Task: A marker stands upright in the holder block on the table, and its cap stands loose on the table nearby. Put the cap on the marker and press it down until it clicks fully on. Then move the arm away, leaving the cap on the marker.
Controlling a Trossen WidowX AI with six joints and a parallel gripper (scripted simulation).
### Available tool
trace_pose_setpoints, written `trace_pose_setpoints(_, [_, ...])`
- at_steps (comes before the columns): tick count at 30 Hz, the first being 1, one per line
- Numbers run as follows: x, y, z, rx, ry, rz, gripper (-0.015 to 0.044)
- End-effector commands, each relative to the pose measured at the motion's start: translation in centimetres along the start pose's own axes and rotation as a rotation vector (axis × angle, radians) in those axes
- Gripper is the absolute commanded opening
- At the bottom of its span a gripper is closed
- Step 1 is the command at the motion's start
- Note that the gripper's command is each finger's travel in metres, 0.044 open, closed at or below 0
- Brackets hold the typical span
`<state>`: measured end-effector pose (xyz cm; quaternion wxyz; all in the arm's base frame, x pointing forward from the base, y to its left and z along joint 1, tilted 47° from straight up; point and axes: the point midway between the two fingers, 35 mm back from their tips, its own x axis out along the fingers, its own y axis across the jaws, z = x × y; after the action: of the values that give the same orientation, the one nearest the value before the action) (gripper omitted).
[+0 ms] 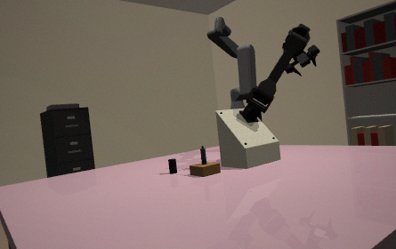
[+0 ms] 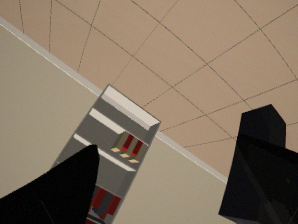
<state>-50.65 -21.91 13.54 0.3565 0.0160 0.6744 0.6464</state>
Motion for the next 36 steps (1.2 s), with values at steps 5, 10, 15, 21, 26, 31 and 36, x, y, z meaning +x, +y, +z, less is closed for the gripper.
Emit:
trace_pose_setpoints(5, [-4.0,-3.3,-2.1,-0.119,0.091,-0.043,0.0269])
trace_pose_setpoints(10, [-7.6,-7.4,-4.6,-0.357,0.207,-0.089,0.0244])
trace_pose_setpoints(15, [-13.0,-13.2,-6.8,-0.715,0.381,-0.128,0.0244])
trace_pose_setpoints(21, [-19.9,-20.5,-7.6,-1.147,0.602,-0.132,0.0244])
trace_pose_setpoints(26, [-25.5,-26.6,-6.7,-1.491,0.786,-0.104,0.0244])
trace_pose_setpoints(31, [-30.8,-32.3,-4.5,-1.827,0.972,-0.046,0.0244])
trace_pose_setpoints(36, [-35.7,-37.7,-1.0,-2.158,1.165,0.045,0.0244])
